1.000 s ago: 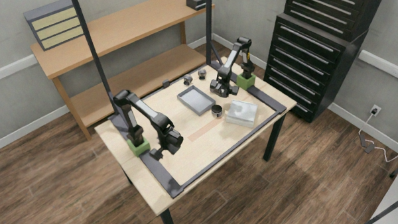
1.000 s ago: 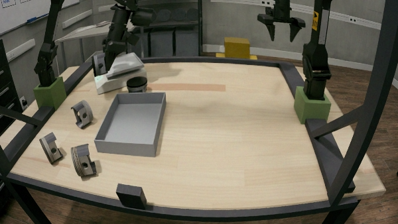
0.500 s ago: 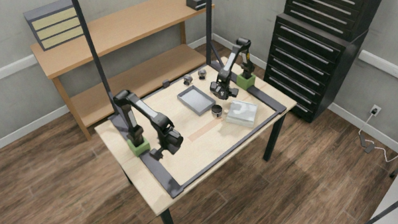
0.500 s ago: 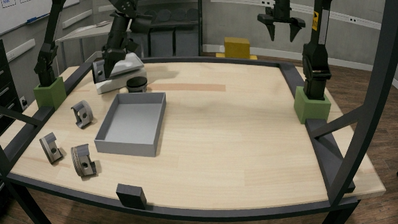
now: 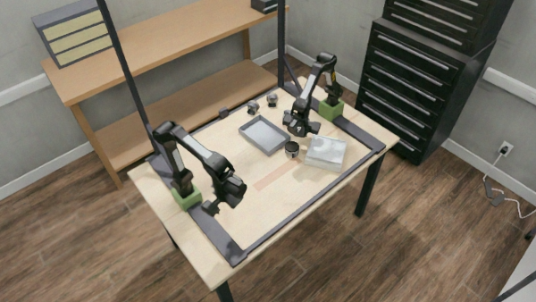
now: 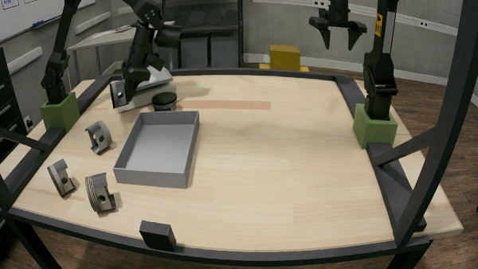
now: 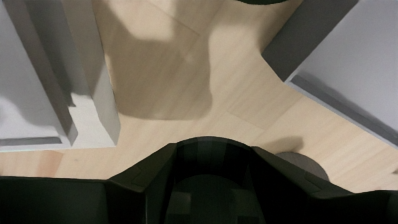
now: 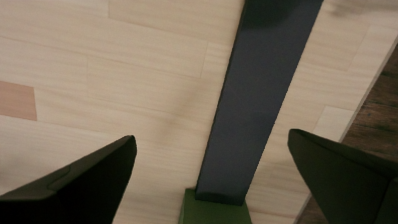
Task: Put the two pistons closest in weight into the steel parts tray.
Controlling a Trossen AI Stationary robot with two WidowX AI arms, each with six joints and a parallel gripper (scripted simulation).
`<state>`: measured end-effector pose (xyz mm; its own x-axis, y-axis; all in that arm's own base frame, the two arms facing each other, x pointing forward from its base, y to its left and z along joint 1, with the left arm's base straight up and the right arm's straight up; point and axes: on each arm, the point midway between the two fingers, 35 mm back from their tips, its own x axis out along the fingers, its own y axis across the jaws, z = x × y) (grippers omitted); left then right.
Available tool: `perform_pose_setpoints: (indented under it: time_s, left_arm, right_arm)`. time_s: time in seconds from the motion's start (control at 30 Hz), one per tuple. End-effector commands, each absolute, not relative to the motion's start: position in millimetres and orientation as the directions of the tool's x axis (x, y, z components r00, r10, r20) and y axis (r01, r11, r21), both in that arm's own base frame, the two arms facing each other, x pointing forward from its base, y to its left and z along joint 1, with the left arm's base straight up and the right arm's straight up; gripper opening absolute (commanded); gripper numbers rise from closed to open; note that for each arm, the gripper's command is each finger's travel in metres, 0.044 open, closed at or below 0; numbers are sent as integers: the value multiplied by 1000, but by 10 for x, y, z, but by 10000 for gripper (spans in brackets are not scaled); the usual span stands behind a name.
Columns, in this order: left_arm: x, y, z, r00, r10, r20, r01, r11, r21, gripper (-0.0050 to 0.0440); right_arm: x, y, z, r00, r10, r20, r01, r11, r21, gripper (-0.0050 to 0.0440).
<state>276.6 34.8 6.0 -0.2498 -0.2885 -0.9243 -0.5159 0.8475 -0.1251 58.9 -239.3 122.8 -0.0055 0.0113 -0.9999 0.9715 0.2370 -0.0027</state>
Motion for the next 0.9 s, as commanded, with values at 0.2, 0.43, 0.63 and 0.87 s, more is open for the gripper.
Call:
perform_pose_setpoints:
  time_s: [0.2, 0.43, 0.63, 0.87]
  left_arm:
    - [2770, 308, -40, -238, -290, -927, -516, 846, -132, 158]
    - [2757, 293, -155, -238, -290, -927, -516, 846, -132, 158]
    - [2749, 286, -220, -238, -290, -927, -517, 846, -132, 158]
    - [2736, 270, -335, -238, -290, -927, -516, 846, -132, 158]
  right_arm:
    - [613, -2444, 1313, 5, -20, -1000, 970, 243, 0, 400]
    - [613, -2444, 1313, 5, -20, -1000, 970, 243, 0, 400]
    - [613, -2444, 1313, 5, -20, -1000, 970, 243, 0, 400]
    - [613, -2444, 1313, 5, -20, -1000, 970, 243, 0, 400]
